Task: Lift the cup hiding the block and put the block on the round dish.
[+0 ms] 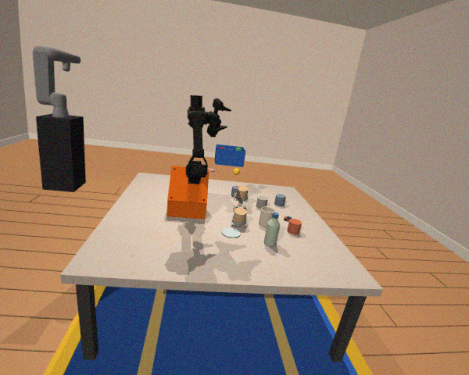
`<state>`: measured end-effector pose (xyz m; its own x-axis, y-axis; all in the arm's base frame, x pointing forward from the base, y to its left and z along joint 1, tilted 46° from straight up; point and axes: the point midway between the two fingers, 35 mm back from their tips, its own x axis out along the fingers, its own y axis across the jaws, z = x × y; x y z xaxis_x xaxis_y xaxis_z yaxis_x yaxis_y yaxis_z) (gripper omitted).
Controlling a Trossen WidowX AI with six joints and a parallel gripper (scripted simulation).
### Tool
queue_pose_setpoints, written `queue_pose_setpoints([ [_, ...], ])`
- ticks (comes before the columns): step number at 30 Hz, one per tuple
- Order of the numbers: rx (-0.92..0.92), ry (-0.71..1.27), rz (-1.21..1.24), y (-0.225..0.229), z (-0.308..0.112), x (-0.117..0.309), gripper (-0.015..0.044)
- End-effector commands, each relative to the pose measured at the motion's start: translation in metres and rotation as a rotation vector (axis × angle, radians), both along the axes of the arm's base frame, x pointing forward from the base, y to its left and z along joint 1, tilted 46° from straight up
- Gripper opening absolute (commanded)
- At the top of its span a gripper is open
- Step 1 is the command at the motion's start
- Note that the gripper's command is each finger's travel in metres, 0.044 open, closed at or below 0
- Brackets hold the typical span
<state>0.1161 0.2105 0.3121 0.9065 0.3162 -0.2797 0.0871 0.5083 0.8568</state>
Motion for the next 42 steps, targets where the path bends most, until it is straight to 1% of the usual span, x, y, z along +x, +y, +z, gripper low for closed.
queue_pose_setpoints([
  [1,-0.131,-0.015,-0.017,0.005,-0.023,0.007,0.0440],
  [10,-0.435,-0.030,-0.058,0.005,-0.077,0.026,0.0440],
  [20,-0.772,-0.002,-0.090,-0.012,-0.137,0.047,0.0440],
  [30,-1.104,0.073,-0.103,-0.046,-0.192,0.062,0.0440],
  [42,-1.487,0.225,-0.082,-0.104,-0.247,0.067,0.0440],
])
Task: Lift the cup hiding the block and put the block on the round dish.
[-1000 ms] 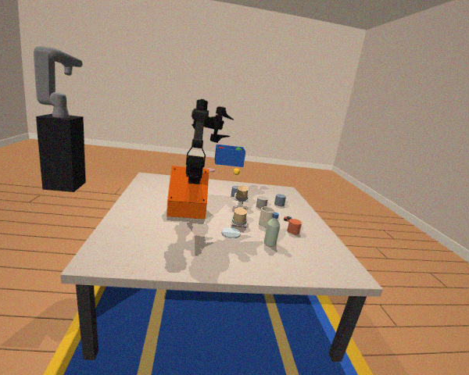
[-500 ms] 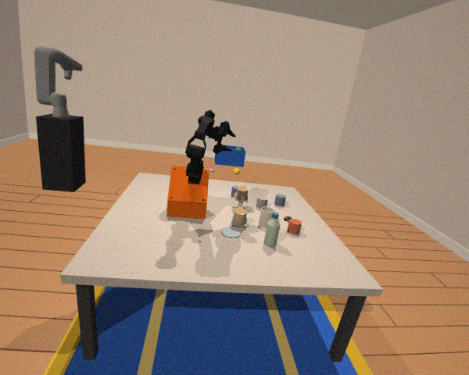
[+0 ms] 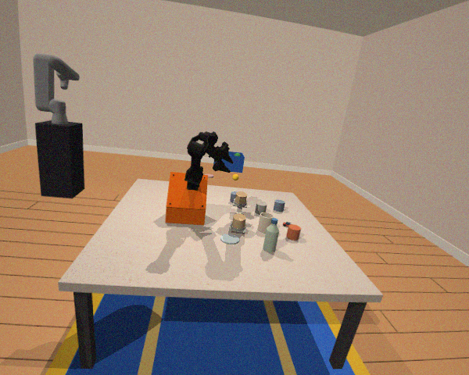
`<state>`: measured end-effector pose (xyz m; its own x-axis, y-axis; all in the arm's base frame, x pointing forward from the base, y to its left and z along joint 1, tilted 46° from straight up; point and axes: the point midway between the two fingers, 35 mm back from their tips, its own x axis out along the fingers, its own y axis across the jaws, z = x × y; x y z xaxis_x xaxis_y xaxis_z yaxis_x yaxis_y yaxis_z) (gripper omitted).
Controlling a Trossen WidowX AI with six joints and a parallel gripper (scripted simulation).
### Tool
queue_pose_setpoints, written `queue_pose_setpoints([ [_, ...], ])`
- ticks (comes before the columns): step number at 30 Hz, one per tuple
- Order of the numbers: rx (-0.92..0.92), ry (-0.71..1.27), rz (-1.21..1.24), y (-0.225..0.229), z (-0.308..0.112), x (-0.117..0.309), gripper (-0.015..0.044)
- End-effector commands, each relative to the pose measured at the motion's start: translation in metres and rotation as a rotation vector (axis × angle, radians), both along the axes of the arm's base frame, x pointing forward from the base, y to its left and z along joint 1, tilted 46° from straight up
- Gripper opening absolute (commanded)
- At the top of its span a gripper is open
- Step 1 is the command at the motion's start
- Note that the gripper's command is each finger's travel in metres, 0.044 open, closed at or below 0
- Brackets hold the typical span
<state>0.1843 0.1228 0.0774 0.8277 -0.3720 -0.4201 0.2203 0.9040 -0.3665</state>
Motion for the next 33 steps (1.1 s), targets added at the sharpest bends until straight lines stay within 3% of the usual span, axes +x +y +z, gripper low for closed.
queue_pose_setpoints([
  [1,-0.119,0.062,-0.019,-0.021,-0.017,-0.001,0.0440],
  [9,-0.348,0.198,-0.058,-0.066,-0.043,-0.009,0.0440],
  [16,-0.381,0.229,-0.061,-0.071,-0.045,-0.009,0.0440],
  [33,-0.672,0.703,0.005,-0.096,-0.043,0.024,0.0440],
])
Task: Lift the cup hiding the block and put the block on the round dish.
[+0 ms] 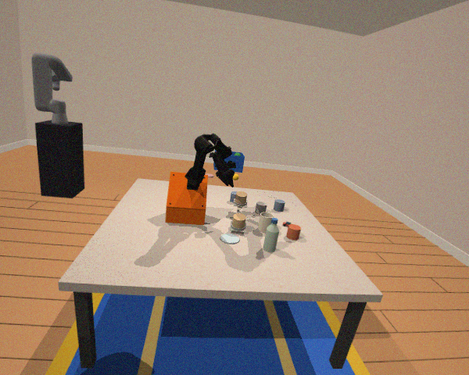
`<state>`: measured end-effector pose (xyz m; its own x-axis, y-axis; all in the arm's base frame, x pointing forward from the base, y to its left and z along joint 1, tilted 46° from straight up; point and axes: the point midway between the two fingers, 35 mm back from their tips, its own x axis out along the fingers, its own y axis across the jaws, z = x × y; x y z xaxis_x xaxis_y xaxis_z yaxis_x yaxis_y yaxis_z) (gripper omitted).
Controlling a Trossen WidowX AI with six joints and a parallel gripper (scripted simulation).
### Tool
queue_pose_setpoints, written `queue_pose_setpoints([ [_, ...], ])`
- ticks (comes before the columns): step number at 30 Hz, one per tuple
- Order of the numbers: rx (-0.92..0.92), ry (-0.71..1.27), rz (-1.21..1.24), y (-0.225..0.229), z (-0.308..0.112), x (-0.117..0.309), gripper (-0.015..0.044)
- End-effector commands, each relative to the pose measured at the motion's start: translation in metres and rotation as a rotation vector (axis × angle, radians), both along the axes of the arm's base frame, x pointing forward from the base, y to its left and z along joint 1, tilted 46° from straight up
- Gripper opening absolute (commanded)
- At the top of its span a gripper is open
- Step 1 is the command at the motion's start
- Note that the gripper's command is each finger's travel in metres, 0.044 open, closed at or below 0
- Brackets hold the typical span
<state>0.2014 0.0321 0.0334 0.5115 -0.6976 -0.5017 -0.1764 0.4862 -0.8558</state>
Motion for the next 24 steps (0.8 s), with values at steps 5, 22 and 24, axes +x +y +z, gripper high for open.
queue_pose_setpoints([
  [5,-0.088,0.240,0.021,-0.017,0.003,0.019,0.0440],
  [22,-0.192,0.778,0.168,-0.081,0.020,0.058,0.0440],
  [24,-0.197,0.838,0.194,-0.091,0.022,0.061,0.0440],
])
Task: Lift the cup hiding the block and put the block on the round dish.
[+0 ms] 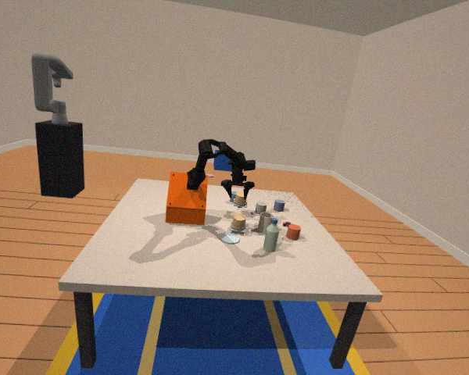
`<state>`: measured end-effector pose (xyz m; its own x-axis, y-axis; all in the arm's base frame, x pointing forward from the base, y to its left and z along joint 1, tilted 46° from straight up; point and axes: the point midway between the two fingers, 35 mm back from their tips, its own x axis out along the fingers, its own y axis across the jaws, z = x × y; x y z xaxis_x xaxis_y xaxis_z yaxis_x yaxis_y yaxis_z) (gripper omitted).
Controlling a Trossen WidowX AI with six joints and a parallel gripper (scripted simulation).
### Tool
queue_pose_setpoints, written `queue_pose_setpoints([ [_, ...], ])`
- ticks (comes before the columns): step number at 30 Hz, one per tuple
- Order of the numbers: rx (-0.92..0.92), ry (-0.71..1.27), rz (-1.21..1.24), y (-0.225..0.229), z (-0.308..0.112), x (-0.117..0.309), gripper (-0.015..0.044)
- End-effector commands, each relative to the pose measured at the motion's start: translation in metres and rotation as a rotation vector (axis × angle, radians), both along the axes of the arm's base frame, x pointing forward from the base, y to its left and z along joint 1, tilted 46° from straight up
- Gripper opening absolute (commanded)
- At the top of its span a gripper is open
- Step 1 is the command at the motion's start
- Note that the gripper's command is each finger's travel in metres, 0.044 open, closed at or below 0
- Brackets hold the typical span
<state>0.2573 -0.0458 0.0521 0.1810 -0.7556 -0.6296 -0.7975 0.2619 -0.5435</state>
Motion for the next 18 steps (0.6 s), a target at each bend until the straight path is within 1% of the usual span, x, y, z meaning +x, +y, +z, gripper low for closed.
queue_pose_setpoints([
  [1,0.001,0.116,0.039,-0.019,0.005,0.007,0.0440],
  [12,0.017,0.428,0.180,-0.081,0.023,0.017,0.0440],
  [18,0.018,0.446,0.190,-0.085,0.024,0.017,0.0440],
])
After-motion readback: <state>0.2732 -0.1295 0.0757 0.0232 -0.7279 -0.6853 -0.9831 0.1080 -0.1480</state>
